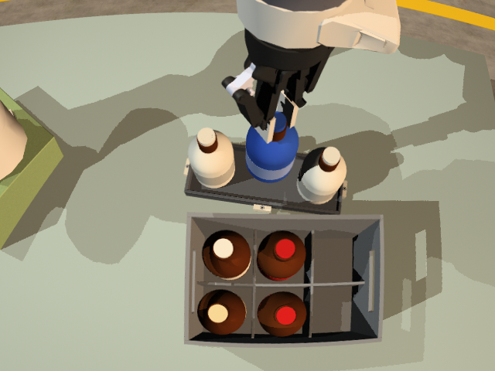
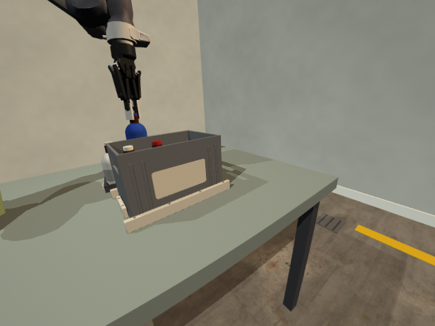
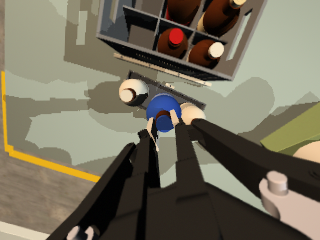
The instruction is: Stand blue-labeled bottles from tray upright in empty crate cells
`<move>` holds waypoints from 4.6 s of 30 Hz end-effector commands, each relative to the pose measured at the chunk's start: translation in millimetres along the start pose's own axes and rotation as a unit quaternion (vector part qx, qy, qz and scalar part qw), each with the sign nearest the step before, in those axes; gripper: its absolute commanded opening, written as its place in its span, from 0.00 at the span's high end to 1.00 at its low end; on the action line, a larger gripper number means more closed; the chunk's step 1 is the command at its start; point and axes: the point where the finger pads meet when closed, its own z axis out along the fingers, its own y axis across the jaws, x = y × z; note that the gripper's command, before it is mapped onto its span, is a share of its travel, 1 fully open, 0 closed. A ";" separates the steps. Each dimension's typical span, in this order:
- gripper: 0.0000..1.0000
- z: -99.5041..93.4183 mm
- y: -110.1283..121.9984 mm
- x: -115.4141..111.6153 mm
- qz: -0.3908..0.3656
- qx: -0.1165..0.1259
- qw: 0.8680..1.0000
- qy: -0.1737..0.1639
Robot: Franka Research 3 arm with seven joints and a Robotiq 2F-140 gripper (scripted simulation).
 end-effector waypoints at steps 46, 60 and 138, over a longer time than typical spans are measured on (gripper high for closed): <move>1.00 -38.6 1.0 3.8 -0.003 0.002 1.000 0.006; 1.00 -38.6 1.0 3.8 -0.003 0.002 1.000 0.006; 1.00 -78.3 1.6 3.1 -0.003 0.002 1.000 0.006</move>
